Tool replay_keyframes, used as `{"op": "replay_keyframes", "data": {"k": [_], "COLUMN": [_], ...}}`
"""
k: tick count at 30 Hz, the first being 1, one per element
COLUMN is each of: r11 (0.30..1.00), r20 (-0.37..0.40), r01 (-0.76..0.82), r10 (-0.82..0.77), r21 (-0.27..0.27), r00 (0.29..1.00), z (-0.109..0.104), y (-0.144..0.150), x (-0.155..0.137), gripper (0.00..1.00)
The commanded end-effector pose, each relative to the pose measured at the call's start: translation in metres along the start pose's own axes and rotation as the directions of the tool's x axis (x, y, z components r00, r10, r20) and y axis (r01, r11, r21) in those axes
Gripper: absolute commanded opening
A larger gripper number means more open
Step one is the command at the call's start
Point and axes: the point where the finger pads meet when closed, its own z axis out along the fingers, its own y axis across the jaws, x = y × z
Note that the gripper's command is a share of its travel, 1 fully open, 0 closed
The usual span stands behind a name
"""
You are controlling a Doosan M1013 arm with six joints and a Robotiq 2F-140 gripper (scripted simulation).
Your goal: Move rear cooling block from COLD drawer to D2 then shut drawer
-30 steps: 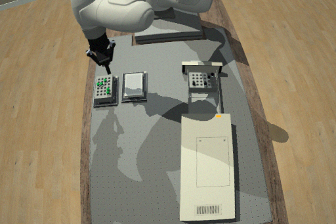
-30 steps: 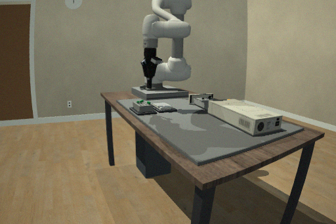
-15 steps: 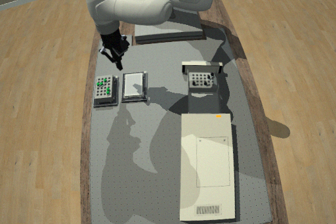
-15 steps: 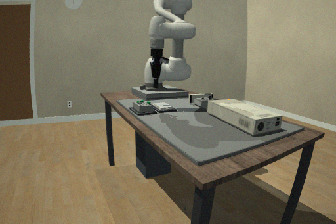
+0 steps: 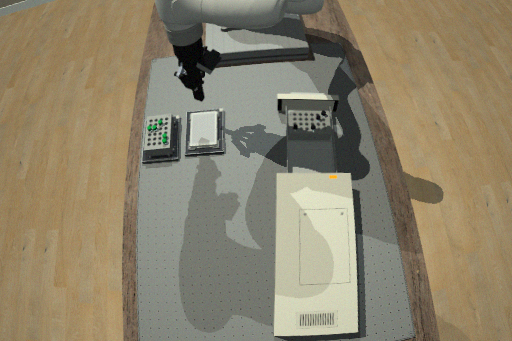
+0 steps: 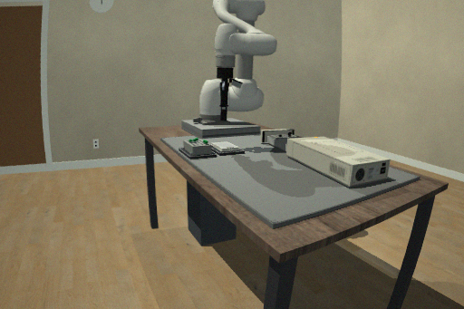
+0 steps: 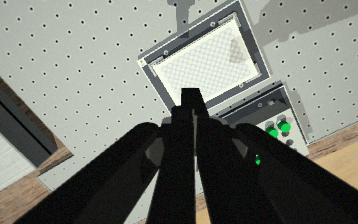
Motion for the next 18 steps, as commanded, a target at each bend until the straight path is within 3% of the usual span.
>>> {"op": "replay_keyframes", "data": {"k": [1,14,18], "r11": [0.990,0.908,0.903], "r20": [-0.004,-0.004,-0.005], "r01": [0.138,0.418,0.431], "r10": [-0.138,-0.418,-0.431], "r21": [-0.001,-0.002,-0.002], "r00": [0.990,0.908,0.903], "z": [0.001,0.002,0.002], "y": [-0.017,-0.050,-0.062], "x": [0.013,0.042,0.053], "gripper": [0.10,0.10,0.10]}}
